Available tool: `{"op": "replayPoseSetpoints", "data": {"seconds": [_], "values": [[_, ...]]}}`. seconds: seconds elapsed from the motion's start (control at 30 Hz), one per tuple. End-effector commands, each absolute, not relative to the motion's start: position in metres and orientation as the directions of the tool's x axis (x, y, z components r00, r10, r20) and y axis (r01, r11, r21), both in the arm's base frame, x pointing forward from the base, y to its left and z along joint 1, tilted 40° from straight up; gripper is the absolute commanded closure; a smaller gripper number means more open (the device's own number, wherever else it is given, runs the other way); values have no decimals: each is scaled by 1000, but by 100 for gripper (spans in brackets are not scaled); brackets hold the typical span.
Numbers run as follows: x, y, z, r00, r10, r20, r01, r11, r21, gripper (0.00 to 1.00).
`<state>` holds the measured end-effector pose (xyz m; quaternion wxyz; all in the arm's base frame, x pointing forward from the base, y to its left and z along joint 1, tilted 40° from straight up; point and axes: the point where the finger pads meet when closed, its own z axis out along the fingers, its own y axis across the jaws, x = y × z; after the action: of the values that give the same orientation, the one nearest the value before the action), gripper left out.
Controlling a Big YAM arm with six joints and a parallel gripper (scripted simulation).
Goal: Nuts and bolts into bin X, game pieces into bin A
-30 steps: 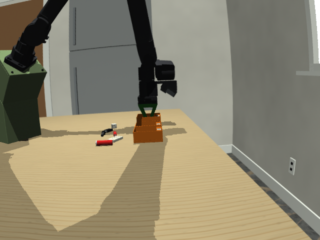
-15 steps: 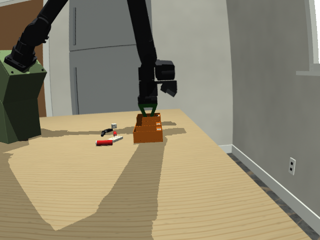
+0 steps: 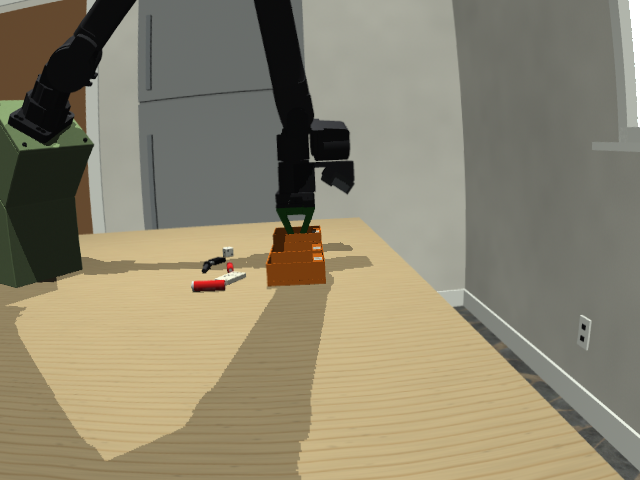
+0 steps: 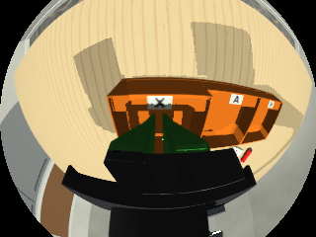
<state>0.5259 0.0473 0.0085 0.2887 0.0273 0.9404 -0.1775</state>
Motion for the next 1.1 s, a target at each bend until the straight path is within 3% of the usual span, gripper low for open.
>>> {"op": "replayPoseSetpoints", "data": {"seconds": [0.0, 1.07], "values": [[522, 58, 25, -819, -60, -570, 146, 940, -308, 91], [490, 78, 68, -818, -57, -573, 149, 940, -306, 91]]}}
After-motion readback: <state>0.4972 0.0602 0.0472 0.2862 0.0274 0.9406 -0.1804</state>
